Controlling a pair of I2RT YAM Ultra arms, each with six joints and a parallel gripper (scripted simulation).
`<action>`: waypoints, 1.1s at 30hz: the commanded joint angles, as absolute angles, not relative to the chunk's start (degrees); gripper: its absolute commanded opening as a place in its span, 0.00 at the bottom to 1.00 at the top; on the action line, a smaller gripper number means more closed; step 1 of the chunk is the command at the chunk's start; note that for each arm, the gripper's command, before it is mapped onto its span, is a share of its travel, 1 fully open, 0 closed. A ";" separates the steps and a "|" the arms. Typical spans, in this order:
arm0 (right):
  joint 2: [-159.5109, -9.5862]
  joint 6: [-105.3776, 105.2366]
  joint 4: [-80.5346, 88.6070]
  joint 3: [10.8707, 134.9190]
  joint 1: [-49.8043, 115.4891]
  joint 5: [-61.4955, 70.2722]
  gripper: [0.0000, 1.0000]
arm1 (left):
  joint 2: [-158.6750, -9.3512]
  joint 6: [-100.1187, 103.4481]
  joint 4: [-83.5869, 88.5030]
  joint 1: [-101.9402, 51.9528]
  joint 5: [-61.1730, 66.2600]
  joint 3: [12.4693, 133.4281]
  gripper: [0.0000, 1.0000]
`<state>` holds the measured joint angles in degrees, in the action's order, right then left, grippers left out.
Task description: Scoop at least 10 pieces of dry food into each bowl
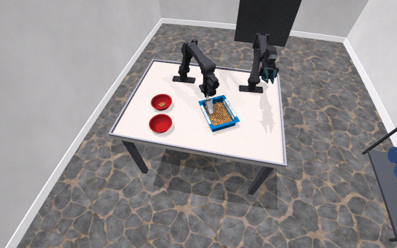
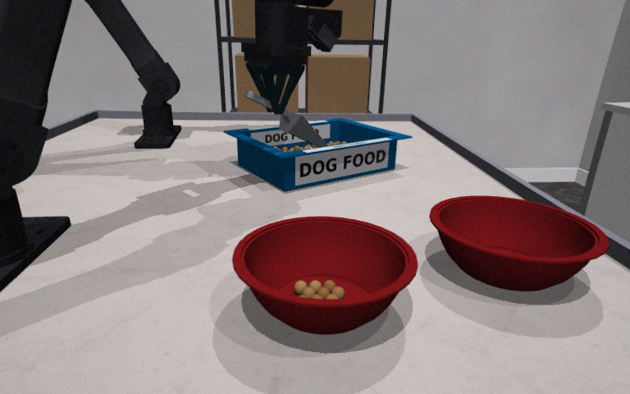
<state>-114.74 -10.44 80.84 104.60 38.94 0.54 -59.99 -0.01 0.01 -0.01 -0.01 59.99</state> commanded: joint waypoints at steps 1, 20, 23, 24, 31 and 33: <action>-113.20 -10.62 80.92 106.96 38.45 0.46 0.00 | -59.54 0.00 0.13 0.00 0.00 60.72 0.26; -113.17 -10.62 80.84 107.23 38.45 0.46 0.00 | -64.31 9.88 -4.81 1.35 11.96 53.32 0.26; -113.17 -10.62 80.84 107.23 38.45 0.46 0.00 | -66.26 13.71 -9.18 2.36 18.27 50.47 0.26; -113.16 -10.62 80.84 107.23 38.45 0.46 0.00 | -66.91 15.07 -9.91 2.60 20.00 49.31 0.26; -113.17 -10.62 80.84 107.23 38.45 0.46 0.00 | -71.78 24.86 -15.85 4.58 32.93 40.63 0.26; -113.17 -10.62 80.84 107.23 38.45 0.46 0.00 | -73.38 27.55 -17.76 5.21 36.97 38.15 0.26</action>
